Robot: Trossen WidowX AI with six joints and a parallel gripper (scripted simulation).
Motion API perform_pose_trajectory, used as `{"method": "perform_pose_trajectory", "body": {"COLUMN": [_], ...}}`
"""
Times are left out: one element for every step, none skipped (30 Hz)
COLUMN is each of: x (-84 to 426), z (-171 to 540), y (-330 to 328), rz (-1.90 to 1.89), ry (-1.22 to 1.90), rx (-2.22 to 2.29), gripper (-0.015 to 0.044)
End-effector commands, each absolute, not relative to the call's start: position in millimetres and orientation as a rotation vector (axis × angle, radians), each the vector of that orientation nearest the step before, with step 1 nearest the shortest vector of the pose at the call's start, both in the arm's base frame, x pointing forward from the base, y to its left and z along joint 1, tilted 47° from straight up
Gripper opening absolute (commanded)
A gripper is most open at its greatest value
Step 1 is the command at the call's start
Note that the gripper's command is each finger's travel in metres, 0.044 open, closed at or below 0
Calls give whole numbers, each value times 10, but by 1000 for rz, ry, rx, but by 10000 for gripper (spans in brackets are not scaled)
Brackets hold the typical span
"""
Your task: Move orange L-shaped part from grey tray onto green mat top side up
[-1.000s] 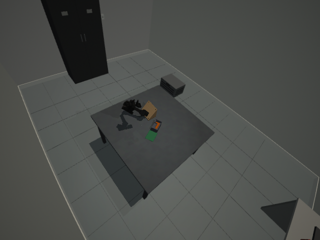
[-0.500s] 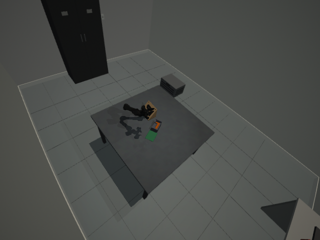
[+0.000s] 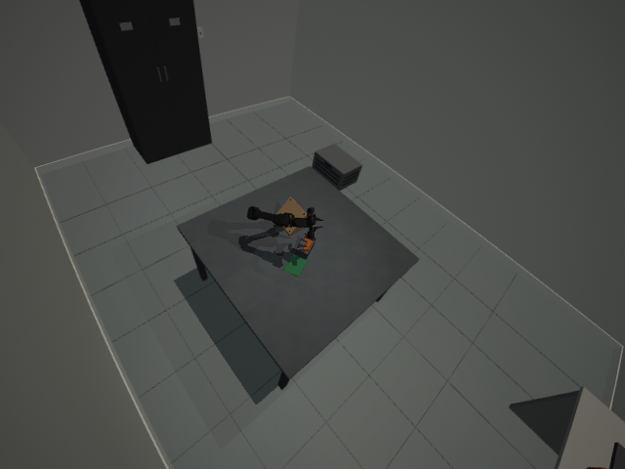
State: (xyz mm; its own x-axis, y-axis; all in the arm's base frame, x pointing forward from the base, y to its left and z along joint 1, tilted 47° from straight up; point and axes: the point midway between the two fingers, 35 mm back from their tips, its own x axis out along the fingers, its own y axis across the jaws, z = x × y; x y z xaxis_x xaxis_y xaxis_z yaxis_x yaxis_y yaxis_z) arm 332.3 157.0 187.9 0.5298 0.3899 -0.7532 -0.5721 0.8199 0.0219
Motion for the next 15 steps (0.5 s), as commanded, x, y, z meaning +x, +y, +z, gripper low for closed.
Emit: {"method": "perform_pose_trajectory", "body": {"x": [3084,3025,2962,2895,2826,2755,2689,2628,2575,2532,2505,2491,2487,2487,2487], "z": [1121,1018,923,835,757,689,637,600,577,567,567,569,571,571,571], "y": [1450,1412,1369,1320,1268,1211,1153,1096,1045,994,959,939,933,933,933], "rz": [310,255,196,133,68,-7,-81,-155,-228,-299,-353,-386,-396,-396,-396], "ry": [1274,1338,1401,1461,1517,1570,1617,1655,1683,1704,1715,1719,1719,1719,1719], "rx": [-285,-309,-338,-373,-417,-468,-526,-591,-660,-735,-799,-839,-852,-852,-852], "gripper": [180,180,180,180,180,180,180,180,180,180,180,180,180,180,180]}}
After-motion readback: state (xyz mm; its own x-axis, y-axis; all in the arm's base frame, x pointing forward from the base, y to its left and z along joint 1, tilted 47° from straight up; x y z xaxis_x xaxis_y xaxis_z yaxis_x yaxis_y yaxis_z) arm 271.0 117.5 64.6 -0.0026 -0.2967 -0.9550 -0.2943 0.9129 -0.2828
